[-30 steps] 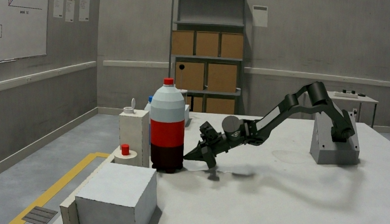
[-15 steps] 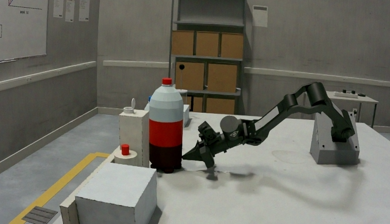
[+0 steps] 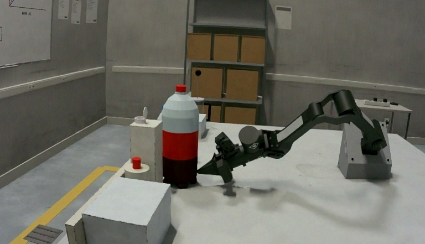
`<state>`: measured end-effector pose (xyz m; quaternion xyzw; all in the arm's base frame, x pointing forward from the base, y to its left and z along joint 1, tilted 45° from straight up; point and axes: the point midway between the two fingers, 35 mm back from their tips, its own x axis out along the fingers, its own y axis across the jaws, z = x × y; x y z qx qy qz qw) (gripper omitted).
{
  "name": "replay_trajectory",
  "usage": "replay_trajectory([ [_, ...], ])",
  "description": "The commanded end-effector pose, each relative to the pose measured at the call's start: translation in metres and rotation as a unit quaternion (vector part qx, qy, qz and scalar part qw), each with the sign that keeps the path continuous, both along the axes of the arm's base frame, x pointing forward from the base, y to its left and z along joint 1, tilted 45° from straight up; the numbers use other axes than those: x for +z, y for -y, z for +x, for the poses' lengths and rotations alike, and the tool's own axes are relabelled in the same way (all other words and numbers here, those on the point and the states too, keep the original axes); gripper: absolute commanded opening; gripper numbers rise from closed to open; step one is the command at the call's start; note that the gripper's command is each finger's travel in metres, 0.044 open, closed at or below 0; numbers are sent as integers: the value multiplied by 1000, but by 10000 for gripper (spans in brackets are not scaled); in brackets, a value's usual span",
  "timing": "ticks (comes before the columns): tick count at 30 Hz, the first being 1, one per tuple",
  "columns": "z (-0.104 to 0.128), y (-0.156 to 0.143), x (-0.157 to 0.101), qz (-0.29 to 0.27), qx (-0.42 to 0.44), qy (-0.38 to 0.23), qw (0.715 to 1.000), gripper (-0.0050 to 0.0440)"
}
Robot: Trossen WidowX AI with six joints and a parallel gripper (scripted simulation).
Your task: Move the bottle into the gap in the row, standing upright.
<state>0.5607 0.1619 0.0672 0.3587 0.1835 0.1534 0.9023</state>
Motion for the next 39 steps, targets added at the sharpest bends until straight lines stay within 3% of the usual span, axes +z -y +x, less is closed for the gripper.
replay_trajectory([
  [1, 5, -1, 8, 0, 1, 10, 1000, -50],
  [39, 18, -1, 9, 0, 1, 10, 1000, -50],
])
